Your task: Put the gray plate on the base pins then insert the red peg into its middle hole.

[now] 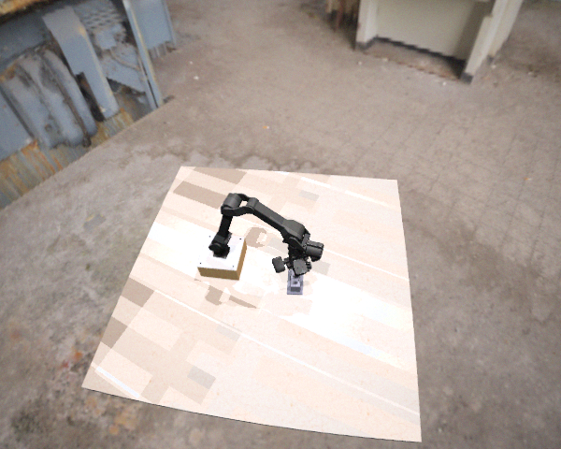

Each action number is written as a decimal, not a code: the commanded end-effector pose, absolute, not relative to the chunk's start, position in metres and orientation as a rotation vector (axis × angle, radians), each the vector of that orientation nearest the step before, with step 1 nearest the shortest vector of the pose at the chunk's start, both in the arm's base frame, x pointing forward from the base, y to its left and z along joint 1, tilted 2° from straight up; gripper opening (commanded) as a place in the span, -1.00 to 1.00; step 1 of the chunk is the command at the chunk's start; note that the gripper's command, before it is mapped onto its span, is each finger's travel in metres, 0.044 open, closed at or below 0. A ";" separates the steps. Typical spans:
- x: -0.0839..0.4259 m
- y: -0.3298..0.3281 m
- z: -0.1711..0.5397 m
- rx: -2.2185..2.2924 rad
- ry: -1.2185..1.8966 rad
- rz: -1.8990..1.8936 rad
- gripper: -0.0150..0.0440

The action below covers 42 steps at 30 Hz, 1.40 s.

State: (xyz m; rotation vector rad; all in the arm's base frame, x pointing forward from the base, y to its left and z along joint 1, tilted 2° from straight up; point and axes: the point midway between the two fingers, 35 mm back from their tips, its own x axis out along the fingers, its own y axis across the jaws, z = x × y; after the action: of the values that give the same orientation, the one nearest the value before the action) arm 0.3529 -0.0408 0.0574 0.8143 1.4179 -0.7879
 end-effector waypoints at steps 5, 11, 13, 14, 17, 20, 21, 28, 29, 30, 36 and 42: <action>0.353 -0.041 0.057 0.812 1.419 -0.788 -0.49; 0.353 -0.041 0.057 0.814 1.418 -0.788 -0.49; 0.353 -0.041 0.055 0.813 1.418 -0.788 -0.49; 0.353 -0.041 0.054 0.813 1.418 -0.788 -0.49; 0.353 -0.041 0.049 0.811 1.419 -0.788 -0.49; 0.352 -0.041 0.044 0.809 1.420 -0.787 -0.49; 0.352 -0.041 0.043 0.809 1.420 -0.787 -0.49; 0.352 -0.042 0.040 0.809 1.420 -0.787 -0.49; 0.352 -0.042 0.041 0.811 1.419 -0.788 -0.49; 0.353 -0.042 0.041 0.813 1.418 -0.788 -0.49; 0.353 -0.041 0.042 0.815 1.417 -0.788 -0.49; 0.352 -0.042 0.041 0.815 1.417 -0.788 -0.49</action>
State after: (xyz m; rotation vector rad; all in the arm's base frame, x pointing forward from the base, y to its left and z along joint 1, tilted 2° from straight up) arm 0.3528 -0.0415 0.0418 0.8147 1.4163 -0.7874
